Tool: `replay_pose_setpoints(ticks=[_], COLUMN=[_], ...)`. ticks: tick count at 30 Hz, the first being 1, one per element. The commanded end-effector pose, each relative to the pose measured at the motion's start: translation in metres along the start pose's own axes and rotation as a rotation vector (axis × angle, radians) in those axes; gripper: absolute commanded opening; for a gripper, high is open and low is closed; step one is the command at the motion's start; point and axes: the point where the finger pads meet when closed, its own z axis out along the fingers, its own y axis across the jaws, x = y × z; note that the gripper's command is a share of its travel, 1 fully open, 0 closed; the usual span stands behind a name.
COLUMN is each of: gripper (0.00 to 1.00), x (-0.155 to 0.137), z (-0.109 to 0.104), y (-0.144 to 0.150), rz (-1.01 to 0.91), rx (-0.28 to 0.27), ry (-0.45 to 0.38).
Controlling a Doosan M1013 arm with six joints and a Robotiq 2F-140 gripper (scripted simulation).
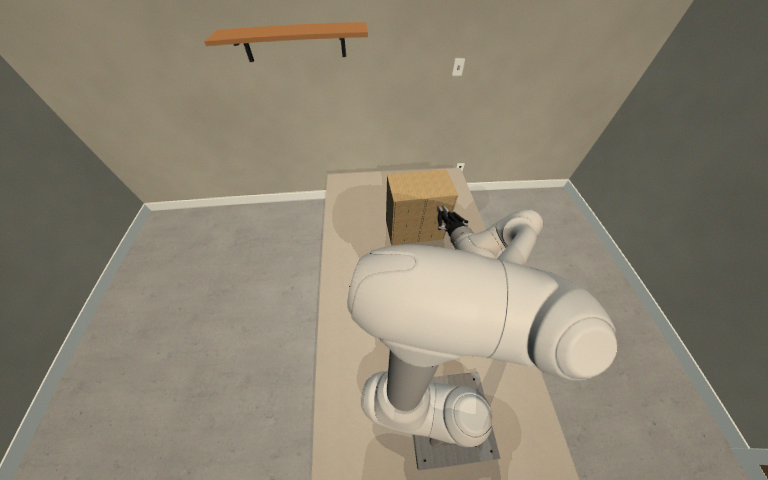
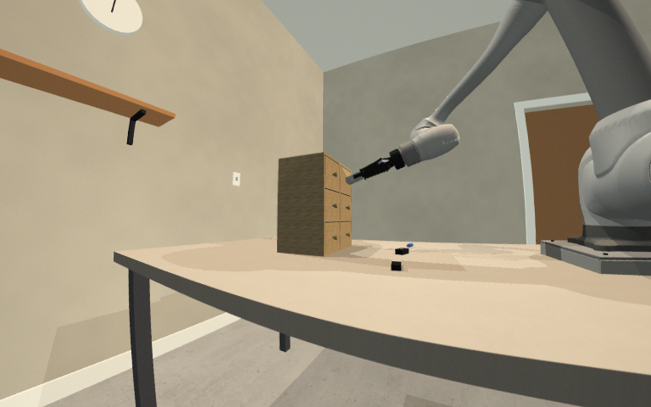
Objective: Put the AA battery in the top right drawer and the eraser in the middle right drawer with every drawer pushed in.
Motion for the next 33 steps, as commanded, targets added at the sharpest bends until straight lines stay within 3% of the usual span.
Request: replay_pose_setpoints(ticks=[1,33], gripper=[0.08,0.08], x=[0.0001,-0.0017], z=[0.0,-0.0048], y=[0.0,0.0], rz=[0.0,0.0], rx=[0.0,0.0], ry=[0.0,0.0])
